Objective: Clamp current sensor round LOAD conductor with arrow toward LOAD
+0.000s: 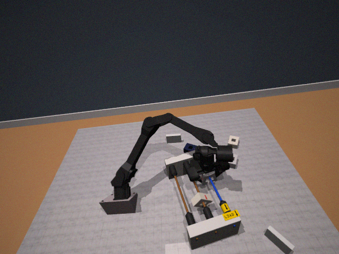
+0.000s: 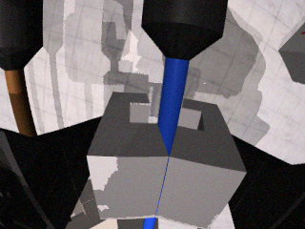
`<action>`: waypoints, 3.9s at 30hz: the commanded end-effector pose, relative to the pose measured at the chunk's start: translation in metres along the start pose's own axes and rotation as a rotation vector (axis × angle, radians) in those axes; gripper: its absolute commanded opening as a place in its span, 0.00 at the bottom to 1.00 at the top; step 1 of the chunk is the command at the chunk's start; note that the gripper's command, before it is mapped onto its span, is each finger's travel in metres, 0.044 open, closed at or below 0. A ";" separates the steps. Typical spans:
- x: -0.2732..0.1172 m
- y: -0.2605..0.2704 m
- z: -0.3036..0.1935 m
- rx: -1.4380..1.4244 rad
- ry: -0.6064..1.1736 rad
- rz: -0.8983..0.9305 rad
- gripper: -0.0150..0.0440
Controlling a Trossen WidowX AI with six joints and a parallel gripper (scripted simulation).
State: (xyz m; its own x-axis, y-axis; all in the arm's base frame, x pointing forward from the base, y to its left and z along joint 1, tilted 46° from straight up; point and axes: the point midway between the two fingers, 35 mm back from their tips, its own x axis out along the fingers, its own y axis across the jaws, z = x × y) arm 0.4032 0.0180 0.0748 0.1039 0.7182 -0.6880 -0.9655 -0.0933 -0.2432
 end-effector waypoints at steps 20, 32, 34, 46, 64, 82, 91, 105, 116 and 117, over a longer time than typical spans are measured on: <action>0.000 0.000 0.000 -0.001 0.000 0.000 0.25; 0.000 0.000 0.000 -0.001 0.000 0.000 0.25; 0.000 0.000 0.000 -0.001 0.000 0.000 0.25; 0.000 0.000 0.000 0.000 0.000 -0.003 0.25; -0.012 -0.001 -0.001 0.002 0.002 -0.175 0.25; -0.012 -0.001 -0.001 0.002 0.002 -0.175 0.74; -0.013 -0.002 -0.001 0.003 0.002 -0.176 0.87; -0.013 -0.002 -0.001 0.003 0.002 -0.176 0.68; -0.016 -0.002 -0.001 0.003 -0.001 -0.192 0.39; -0.017 -0.002 -0.002 0.003 -0.002 -0.197 0.34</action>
State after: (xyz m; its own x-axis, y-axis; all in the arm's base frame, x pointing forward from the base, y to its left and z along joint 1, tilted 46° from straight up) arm 0.4037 0.0066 0.0838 0.2776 0.7213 -0.6345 -0.9310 0.0392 -0.3628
